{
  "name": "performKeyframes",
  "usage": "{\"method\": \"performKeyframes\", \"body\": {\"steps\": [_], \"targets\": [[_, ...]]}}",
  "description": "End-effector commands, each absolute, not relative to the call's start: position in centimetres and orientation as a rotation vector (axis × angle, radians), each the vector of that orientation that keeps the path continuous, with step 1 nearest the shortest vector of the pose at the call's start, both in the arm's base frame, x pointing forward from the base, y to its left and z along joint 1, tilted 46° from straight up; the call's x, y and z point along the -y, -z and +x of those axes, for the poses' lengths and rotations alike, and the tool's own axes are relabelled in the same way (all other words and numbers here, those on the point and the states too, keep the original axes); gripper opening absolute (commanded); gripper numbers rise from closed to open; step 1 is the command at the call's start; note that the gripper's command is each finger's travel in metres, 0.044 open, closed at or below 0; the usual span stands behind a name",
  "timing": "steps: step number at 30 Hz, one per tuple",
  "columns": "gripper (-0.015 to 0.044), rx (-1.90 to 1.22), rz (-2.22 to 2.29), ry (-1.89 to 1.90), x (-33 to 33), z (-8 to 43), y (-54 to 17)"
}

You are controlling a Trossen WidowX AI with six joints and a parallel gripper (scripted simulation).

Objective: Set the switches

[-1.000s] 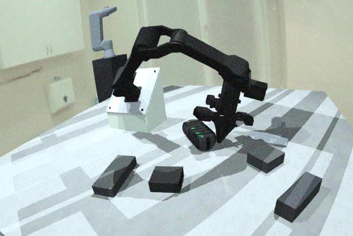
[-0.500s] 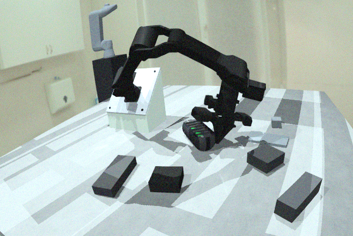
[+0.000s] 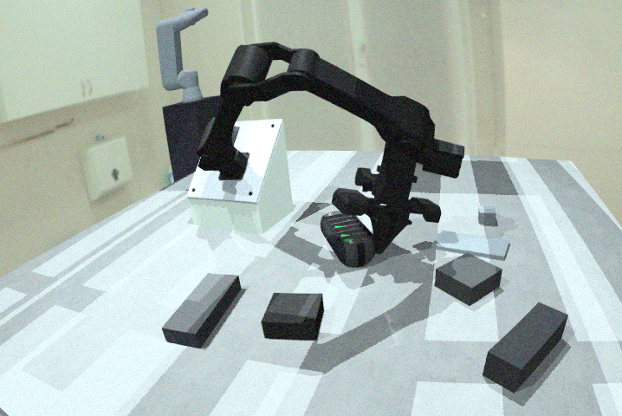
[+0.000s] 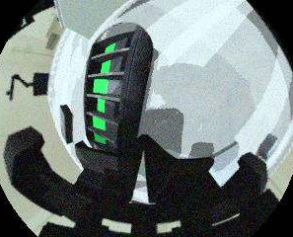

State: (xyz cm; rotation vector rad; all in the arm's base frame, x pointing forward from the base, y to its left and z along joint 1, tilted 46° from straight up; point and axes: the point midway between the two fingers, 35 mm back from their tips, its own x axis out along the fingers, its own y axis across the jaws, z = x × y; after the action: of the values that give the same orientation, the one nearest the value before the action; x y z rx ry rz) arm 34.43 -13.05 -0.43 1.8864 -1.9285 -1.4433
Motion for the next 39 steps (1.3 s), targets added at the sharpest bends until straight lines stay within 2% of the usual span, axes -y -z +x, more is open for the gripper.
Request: {"method": "performKeyframes", "body": {"steps": [1,39], "targets": [[0.0,1.923,1.872,1.45,13.4,33.8,0.2],[0.0,1.923,1.87,1.45,14.5,31.5,-1.0]]}}
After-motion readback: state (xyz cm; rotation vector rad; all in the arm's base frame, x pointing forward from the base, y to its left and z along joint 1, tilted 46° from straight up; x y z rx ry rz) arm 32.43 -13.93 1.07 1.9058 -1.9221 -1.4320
